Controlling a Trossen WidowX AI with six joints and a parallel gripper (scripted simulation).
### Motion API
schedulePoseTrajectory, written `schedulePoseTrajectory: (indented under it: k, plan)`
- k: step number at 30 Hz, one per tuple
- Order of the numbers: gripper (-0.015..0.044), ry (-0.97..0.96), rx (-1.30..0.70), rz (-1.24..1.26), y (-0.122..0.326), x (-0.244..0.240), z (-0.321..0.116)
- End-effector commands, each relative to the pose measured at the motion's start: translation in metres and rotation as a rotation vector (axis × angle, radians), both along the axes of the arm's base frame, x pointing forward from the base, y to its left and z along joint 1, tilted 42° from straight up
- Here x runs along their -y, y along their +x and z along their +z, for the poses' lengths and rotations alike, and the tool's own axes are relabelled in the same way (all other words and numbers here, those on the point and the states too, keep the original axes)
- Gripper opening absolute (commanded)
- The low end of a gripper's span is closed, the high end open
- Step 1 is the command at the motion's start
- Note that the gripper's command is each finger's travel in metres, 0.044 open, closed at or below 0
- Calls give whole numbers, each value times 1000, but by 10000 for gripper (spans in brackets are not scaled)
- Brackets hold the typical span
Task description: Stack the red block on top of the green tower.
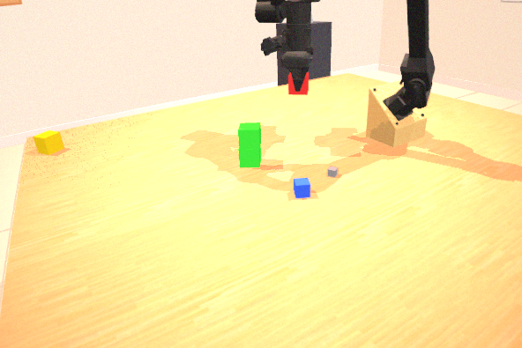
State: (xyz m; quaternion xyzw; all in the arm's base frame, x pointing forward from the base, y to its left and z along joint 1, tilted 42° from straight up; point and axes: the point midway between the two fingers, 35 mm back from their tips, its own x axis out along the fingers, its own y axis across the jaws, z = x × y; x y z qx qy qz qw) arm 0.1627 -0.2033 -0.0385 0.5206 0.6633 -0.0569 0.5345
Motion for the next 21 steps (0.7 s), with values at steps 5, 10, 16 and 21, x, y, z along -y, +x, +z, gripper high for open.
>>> schedulePoseTrajectory:
  k: [5,10,16,21]
  plan:
    - [0,1,-1,0,39,5,5]
    - [0,-2,1,-1,66,7,10]
    - [0,-1,4,-1,100,5,17]
    - [0,2,7,0,127,0,24]
